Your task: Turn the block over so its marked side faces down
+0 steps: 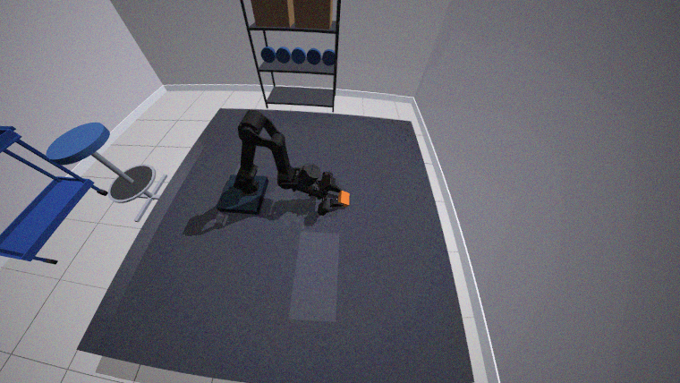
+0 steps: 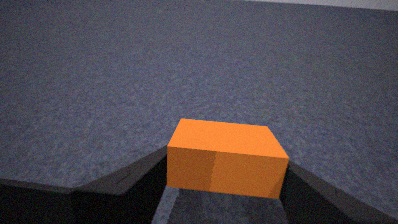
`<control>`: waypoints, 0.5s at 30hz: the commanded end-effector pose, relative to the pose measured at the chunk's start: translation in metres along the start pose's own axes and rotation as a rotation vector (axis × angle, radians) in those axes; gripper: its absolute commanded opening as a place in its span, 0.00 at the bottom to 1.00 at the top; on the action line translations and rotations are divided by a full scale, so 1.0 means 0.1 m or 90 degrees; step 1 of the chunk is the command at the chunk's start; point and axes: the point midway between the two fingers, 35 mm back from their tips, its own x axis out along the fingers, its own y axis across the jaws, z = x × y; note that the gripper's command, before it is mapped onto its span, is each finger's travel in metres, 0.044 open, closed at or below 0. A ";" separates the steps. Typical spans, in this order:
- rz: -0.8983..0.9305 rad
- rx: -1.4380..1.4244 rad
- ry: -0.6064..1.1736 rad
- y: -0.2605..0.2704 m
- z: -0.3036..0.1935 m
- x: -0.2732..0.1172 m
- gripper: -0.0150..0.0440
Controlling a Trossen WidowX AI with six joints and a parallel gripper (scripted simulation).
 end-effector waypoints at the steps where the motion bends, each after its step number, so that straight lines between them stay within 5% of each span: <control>1: 0.003 -0.003 -0.019 0.01 -0.08 -0.07 0.25; 15: 0.003 -0.003 -0.069 0.01 -0.05 -0.18 0.25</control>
